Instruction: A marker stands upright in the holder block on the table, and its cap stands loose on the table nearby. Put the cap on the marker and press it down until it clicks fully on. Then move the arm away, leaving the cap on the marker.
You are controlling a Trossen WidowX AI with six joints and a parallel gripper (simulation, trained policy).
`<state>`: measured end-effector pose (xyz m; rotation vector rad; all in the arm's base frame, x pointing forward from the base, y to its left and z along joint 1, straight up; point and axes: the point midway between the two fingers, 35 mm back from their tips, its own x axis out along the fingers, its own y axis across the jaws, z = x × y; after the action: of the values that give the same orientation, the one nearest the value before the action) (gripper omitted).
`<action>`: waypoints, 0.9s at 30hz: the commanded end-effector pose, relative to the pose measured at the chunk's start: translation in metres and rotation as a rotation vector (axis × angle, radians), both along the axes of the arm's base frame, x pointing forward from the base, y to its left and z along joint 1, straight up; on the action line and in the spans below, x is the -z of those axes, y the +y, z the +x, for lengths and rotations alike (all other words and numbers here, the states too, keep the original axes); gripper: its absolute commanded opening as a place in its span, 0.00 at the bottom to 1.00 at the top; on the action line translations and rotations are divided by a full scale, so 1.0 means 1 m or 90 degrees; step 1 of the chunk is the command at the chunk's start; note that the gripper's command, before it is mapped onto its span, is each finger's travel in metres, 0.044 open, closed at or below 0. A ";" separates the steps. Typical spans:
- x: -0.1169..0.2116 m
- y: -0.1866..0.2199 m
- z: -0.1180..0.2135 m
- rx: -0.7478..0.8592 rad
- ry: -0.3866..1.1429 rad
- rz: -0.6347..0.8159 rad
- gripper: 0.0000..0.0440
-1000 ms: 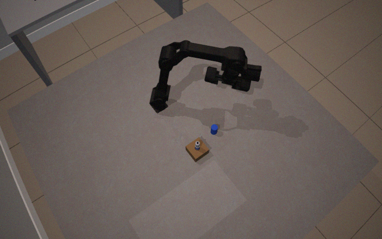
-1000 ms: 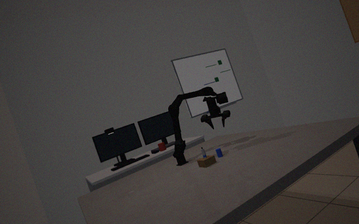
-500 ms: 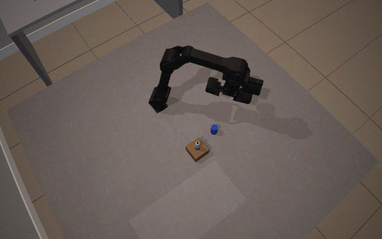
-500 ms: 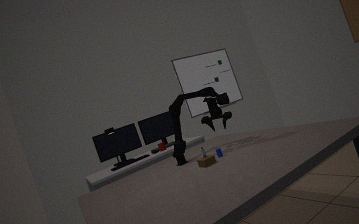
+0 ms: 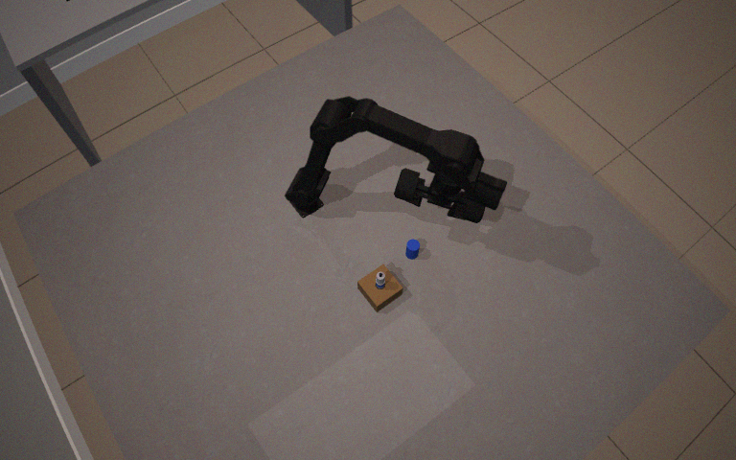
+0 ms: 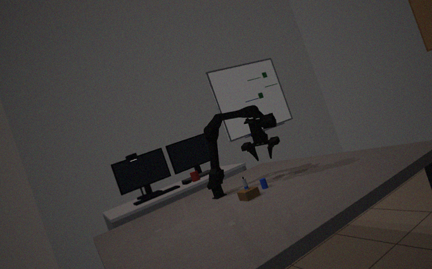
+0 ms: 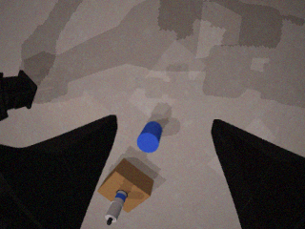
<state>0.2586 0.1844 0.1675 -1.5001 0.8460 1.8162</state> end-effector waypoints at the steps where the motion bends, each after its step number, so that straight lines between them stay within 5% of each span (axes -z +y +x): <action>1: 0.001 -0.007 0.010 -0.001 -0.011 -0.005 0.72; 27: 0.034 -0.048 0.026 -0.026 0.021 -0.053 0.71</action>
<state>0.2865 0.1401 0.1401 -1.5501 0.9143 1.8378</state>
